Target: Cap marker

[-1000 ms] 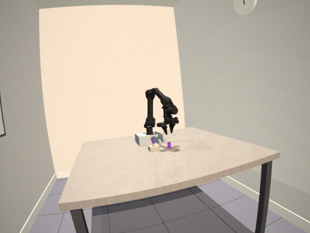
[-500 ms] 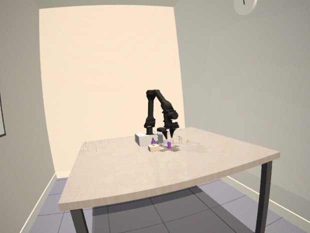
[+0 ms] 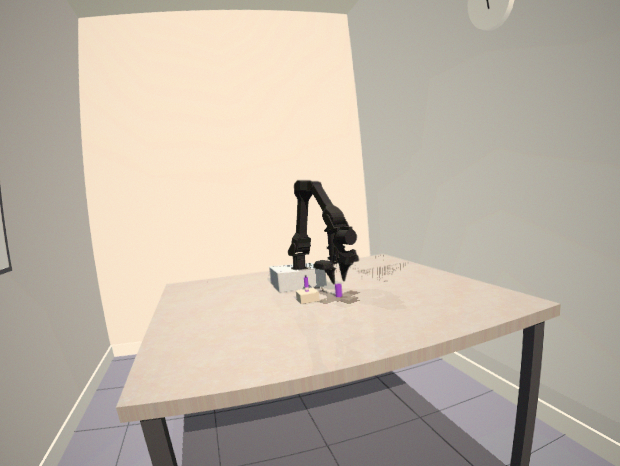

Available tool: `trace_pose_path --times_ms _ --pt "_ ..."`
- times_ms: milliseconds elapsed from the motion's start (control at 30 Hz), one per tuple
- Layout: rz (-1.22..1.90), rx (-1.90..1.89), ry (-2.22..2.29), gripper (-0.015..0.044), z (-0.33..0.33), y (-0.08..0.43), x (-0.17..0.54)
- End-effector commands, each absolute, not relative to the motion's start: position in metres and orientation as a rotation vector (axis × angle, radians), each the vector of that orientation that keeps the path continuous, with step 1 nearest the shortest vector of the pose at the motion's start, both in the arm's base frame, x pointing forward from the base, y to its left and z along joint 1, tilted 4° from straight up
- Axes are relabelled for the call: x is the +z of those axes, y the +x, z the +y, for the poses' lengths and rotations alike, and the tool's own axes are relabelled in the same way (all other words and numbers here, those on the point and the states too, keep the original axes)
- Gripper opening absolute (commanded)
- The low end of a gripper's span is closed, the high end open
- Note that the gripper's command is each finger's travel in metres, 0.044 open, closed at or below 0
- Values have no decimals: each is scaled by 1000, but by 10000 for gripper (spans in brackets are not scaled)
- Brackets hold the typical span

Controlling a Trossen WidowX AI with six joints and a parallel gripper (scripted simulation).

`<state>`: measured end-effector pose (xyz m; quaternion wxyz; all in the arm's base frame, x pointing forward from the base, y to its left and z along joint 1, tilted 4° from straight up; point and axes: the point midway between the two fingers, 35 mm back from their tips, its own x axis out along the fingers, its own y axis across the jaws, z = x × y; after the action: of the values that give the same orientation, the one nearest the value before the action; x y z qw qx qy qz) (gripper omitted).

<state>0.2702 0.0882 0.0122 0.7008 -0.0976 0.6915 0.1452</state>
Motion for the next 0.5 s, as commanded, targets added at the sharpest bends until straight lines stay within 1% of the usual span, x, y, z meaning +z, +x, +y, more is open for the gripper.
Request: trace_pose_path --times_ms 0,467 --pt "1551 315 -216 237 88 268 2" --pt "1551 315 -216 237 88 268 -21"
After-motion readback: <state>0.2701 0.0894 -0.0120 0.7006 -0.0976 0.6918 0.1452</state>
